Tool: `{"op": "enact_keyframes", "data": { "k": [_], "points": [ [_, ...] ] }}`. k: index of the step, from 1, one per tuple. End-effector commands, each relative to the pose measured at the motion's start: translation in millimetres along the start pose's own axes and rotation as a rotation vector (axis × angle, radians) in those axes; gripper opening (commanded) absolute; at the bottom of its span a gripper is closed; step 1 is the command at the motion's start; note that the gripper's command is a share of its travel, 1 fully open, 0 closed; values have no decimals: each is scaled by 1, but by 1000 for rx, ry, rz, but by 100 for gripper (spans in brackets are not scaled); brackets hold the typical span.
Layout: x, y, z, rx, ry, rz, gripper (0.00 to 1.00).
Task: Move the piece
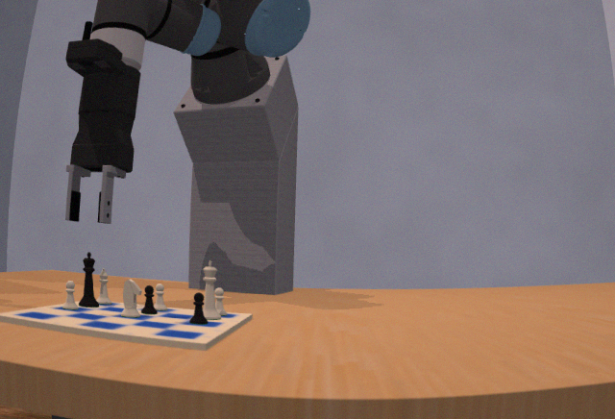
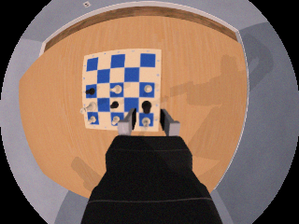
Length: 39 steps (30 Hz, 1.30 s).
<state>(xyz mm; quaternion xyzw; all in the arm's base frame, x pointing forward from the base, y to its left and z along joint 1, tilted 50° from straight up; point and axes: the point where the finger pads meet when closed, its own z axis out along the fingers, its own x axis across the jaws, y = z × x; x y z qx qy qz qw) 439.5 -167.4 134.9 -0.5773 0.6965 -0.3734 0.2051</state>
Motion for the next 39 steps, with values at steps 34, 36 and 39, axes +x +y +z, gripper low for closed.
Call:
{"op": "enact_keyframes", "data": {
  "k": [34, 36, 39],
  "points": [
    [-2, 3, -20, -11, -11, 2, 100],
    [-2, 3, -20, -11, -11, 2, 100],
    [-2, 3, -20, -11, -11, 2, 100]
  ]
}}
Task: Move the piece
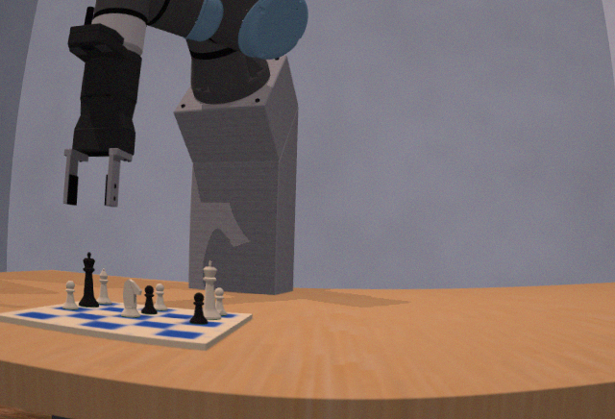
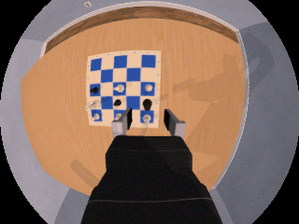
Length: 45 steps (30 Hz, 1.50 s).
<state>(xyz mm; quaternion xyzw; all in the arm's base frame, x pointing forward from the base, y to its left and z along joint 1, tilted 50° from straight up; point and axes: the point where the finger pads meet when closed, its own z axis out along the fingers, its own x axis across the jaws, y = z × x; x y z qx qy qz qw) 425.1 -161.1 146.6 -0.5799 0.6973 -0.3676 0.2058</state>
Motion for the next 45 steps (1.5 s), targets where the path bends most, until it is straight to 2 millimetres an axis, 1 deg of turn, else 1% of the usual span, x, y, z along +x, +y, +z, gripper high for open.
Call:
{"op": "enact_keyframes", "data": {
  "k": [1, 16, 29, 45],
  "points": [
    [-1, 2, 0, -2, -2, 2, 100],
    [-1, 2, -2, -2, -1, 2, 100],
    [-1, 2, -9, -1, -1, 2, 100],
    [-1, 2, -29, -1, -1, 2, 100]
  ]
}}
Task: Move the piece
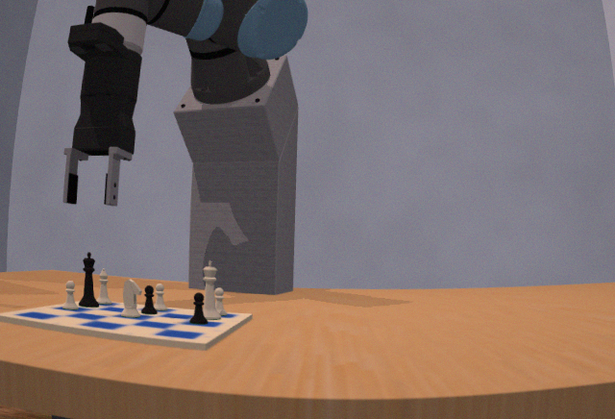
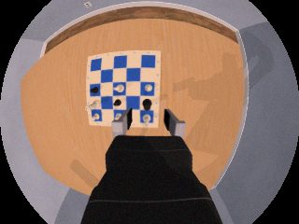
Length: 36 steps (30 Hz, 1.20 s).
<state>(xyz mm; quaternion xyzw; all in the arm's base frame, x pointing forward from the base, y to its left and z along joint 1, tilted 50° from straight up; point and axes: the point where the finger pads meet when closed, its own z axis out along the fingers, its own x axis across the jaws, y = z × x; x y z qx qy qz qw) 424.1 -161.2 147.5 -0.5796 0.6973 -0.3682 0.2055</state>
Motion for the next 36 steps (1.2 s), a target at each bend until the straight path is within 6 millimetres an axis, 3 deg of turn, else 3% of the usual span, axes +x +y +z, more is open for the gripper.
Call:
{"op": "enact_keyframes", "data": {
  "k": [1, 16, 36],
  "points": [
    [-1, 2, -28, -2, -2, 2, 100],
    [-1, 2, -47, -2, -2, 2, 100],
    [-1, 2, -56, -2, -2, 2, 100]
  ]
}}
